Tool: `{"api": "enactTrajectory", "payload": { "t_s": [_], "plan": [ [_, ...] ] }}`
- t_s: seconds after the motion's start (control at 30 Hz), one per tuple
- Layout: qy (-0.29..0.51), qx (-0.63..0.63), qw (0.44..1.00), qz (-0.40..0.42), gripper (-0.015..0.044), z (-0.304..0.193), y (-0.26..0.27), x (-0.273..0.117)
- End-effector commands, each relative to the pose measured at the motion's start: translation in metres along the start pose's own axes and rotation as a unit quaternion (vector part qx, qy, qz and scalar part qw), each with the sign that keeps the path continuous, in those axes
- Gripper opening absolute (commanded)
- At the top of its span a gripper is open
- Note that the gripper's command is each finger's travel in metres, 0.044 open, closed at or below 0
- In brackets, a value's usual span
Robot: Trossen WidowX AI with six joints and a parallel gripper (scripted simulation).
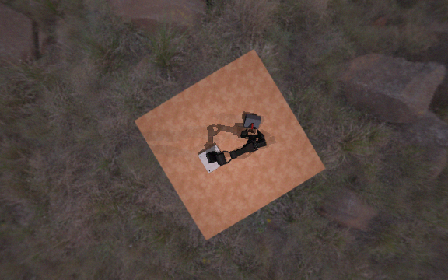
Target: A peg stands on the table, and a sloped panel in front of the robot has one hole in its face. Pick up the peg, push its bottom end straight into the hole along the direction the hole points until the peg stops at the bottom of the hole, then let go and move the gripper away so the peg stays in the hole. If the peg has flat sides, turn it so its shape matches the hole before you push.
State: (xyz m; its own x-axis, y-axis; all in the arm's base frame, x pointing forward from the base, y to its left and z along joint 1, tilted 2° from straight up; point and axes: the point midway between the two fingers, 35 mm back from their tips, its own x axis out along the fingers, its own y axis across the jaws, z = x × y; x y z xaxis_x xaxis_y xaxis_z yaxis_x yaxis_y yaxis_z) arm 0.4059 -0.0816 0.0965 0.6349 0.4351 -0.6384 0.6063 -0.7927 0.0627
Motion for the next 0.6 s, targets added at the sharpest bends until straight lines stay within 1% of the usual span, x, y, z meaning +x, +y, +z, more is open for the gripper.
{"api": "enactTrajectory", "payload": {
  "t_s": [0.0,0.57],
  "plan": [
    [0.000,-0.002,1.000,0.000,0.0440,-0.001,0.001,-0.010],
    [-0.002,0.002,1.000,0.000,0.0440,0.002,0.002,-0.046]
  ]
}}
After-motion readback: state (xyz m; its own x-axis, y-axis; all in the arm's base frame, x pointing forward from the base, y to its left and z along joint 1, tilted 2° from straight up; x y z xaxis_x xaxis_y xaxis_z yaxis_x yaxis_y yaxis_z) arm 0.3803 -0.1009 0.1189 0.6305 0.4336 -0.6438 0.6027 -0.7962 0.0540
